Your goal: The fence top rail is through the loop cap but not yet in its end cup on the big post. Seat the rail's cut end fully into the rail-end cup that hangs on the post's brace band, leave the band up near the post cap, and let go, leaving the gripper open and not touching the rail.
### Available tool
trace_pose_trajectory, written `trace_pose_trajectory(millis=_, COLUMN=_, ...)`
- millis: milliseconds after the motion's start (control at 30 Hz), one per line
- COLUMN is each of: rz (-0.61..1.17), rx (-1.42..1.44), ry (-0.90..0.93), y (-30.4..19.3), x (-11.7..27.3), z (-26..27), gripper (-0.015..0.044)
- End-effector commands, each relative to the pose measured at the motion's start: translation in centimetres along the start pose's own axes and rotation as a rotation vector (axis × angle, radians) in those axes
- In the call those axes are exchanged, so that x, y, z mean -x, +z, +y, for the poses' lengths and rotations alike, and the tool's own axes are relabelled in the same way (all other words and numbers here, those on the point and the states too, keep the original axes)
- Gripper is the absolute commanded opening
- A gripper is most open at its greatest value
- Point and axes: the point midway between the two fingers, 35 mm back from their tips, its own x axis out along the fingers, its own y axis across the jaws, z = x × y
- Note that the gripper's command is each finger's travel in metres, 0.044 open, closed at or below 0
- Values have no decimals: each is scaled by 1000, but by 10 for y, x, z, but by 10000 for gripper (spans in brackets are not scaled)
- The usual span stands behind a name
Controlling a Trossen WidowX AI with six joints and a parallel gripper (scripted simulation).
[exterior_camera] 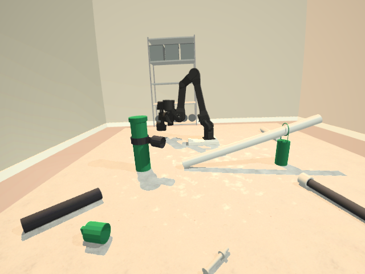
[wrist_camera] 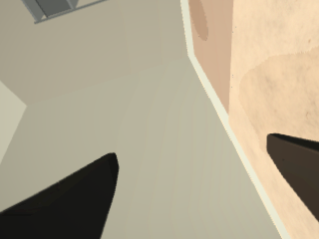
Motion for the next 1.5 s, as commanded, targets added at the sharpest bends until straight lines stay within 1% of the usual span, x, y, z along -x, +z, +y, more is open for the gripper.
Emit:
trace_pose_trajectory(millis=0, rz=3, rx=3, ry=-1, y=-1, x=0, z=0, gripper=426)
trace_pose_trajectory(millis=33, rz=12, rx=12, ry=-4, y=-4, x=1, z=0, gripper=440)
trace_pose_trajectory(millis=133, rz=74, rx=76, ry=-23, y=-25, x=4, z=-2, gripper=440)
trace_pose_trajectory(millis=300, rz=254, rx=258, ry=-59, y=-82, x=22, z=-4, gripper=440)
trace_pose_trajectory(millis=433, rz=418, rx=419, ry=-69, y=-129, x=47, z=-5, gripper=440)
trace_pose_trajectory(millis=567, rz=588, rx=579, ry=-59, y=-172, x=80, z=-3, gripper=440)
trace_pose_trajectory(millis=800, rz=882, rx=847, ry=2, y=-230, x=152, z=4, gripper=440)
trace_pose_trajectory(millis=1067, rz=1222, rx=1137, ry=135, y=-266, x=247, z=21, gripper=440)
trace_pose_trajectory(millis=1267, rz=1490, rx=1343, ry=298, y=-269, x=327, z=40, gripper=440)
trace_pose_trajectory(millis=1467, rz=1776, rx=1511, ry=518, y=-243, x=413, z=66, gripper=440)
